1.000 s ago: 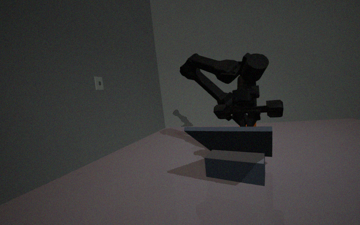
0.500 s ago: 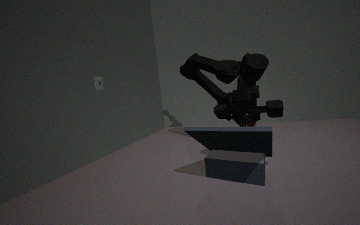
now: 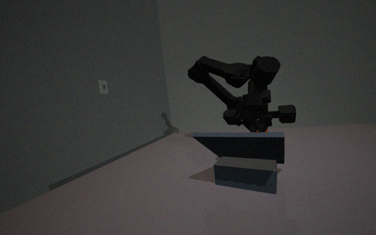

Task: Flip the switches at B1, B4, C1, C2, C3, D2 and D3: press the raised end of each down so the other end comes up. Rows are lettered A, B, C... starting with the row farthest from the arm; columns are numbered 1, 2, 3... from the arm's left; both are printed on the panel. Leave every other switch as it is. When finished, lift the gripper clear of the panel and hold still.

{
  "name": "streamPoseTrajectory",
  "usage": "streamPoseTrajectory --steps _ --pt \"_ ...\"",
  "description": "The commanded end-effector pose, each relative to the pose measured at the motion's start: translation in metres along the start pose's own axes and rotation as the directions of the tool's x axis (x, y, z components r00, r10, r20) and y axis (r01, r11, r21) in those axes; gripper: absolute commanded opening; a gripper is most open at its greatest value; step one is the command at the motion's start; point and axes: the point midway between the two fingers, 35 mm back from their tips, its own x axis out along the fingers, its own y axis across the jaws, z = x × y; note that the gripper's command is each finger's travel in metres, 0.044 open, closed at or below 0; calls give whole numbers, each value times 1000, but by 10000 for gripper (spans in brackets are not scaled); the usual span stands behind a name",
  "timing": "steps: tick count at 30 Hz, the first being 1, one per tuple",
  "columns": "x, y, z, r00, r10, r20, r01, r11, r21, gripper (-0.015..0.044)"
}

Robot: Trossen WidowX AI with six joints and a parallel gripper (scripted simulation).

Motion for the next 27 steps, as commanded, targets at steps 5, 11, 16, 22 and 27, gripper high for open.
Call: streamPoseTrajectory --steps 5,11,16,22,27 --pt "2 1 -2 1000 4 -5 -4 1000 -6 0" --pt "2 1 -2 1000 4 -4 -4 1000 -6 0" --pt "3 1 -2 1000 4 -4 -4 1000 -6 0" --pt "4 1 -2 1000 4 -4 -4 1000 -6 0" --pt "5 1 -2 1000 4 -4 -4 1000 -6 0"
